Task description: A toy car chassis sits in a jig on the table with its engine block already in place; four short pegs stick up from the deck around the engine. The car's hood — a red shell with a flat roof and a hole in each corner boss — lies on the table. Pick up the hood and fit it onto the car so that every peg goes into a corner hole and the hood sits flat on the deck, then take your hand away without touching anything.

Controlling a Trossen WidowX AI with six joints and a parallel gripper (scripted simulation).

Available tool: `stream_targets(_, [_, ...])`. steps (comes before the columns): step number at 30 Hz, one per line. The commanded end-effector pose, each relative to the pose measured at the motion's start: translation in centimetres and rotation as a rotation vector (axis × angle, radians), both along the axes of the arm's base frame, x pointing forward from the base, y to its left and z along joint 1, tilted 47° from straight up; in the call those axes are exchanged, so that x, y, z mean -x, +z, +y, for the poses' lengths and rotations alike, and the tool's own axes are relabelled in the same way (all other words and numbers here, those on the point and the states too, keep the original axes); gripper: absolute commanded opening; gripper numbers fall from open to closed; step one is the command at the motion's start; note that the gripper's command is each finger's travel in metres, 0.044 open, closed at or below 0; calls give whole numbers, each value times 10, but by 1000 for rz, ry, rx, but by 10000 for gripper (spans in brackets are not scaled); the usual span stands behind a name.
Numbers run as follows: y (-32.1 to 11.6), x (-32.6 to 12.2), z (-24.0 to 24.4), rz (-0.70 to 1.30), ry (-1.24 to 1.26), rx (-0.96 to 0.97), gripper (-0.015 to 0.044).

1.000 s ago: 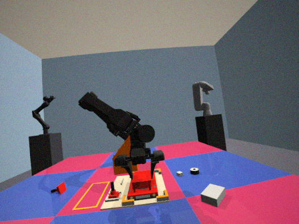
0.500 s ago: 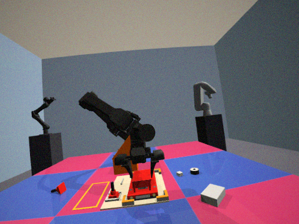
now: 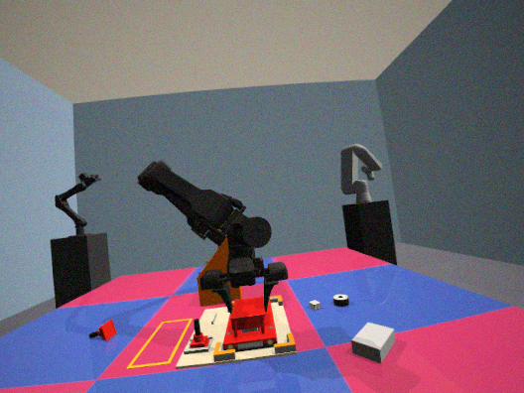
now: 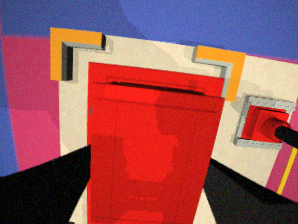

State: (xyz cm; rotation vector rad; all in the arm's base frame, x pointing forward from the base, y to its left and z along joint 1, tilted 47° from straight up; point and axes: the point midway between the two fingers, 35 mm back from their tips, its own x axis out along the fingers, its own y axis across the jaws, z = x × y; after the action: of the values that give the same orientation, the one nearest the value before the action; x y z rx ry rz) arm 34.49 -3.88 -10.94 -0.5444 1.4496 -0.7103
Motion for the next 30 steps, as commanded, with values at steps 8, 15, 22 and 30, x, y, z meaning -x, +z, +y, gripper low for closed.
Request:
stream_targets(8, [0, 2, -1, 2, 5, 2, 0])
stream_targets(15, [-1, 2, -2, 2, 5, 2, 0])
stream_targets(22, [-2, 2, -4, 2, 5, 2, 0])
stream_targets(30, [-5, 2, -6, 2, 5, 3, 0])
